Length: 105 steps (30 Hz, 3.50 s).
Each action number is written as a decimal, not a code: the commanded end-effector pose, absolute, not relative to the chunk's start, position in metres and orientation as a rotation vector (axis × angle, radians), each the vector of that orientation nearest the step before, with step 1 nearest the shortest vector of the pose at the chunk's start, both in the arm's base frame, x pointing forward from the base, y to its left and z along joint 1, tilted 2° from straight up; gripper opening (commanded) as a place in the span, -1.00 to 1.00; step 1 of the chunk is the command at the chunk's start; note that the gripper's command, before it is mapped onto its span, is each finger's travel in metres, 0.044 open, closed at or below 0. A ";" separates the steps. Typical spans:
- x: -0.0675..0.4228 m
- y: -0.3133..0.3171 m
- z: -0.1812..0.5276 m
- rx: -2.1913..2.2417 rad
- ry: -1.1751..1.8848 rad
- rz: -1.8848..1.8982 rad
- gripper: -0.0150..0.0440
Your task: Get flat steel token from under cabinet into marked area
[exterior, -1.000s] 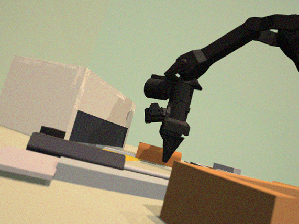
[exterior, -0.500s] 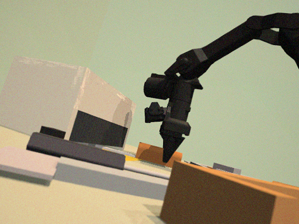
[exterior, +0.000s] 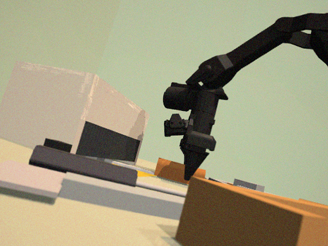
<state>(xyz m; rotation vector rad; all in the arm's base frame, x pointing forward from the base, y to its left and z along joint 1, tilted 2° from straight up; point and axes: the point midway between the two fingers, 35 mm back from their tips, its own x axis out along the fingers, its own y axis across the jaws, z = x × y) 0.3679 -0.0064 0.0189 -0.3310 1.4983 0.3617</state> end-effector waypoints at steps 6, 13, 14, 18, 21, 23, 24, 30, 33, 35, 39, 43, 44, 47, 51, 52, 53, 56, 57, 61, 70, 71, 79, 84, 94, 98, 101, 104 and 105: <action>0.356 -0.012 0.017 -0.337 1.507 0.365 -0.49; 0.349 -0.015 0.017 -0.337 1.508 0.365 -0.49; 0.348 -0.016 0.017 -0.337 1.508 0.365 -0.49; 0.344 -0.018 0.017 -0.337 1.509 0.365 -0.49; 0.341 -0.020 0.016 -0.337 1.509 0.365 -0.49; 0.339 -0.021 0.016 -0.337 1.509 0.365 -0.49; 0.338 -0.021 0.016 -0.337 1.509 0.365 -0.49; 0.331 -0.025 0.016 -0.337 1.510 0.365 -0.49; 0.328 -0.026 0.016 -0.337 1.510 0.365 -0.49; 0.326 -0.028 0.015 -0.337 1.511 0.365 -0.49; 0.322 -0.030 0.015 -0.338 1.511 0.365 -0.49; 0.317 -0.032 0.015 -0.338 1.512 0.365 -0.49; 0.316 -0.033 0.015 -0.338 1.512 0.365 -0.49; 0.313 -0.035 0.015 -0.338 1.512 0.364 -0.49; 0.308 -0.037 0.014 -0.338 1.513 0.364 -0.49; 0.307 -0.038 0.014 -0.338 1.513 0.364 -0.49; 0.306 -0.038 0.014 -0.338 1.513 0.364 -0.49; 0.302 -0.040 0.014 -0.338 1.513 0.364 -0.49; 0.301 -0.041 0.014 -0.338 1.513 0.364 -0.49; 0.296 -0.043 0.014 -0.338 1.514 0.364 -0.49; 0.285 -0.049 0.013 -0.339 1.515 0.364 -0.49; 0.284 -0.050 0.013 -0.339 1.515 0.364 -0.49; 0.273 -0.056 0.012 -0.339 1.516 0.364 -0.49; 0.267 -0.059 0.012 -0.339 1.517 0.363 -0.49; 0.253 -0.067 0.011 -0.340 1.519 0.363 -0.49; 0.256 -0.066 0.012 -0.333 1.511 0.359 -0.49; 0.256 -0.067 0.013 -0.325 1.513 0.350 -0.49; 0.256 -0.067 0.013 -0.307 1.517 0.333 -0.49; 0.256 -0.067 0.013 -0.301 1.518 0.327 -0.49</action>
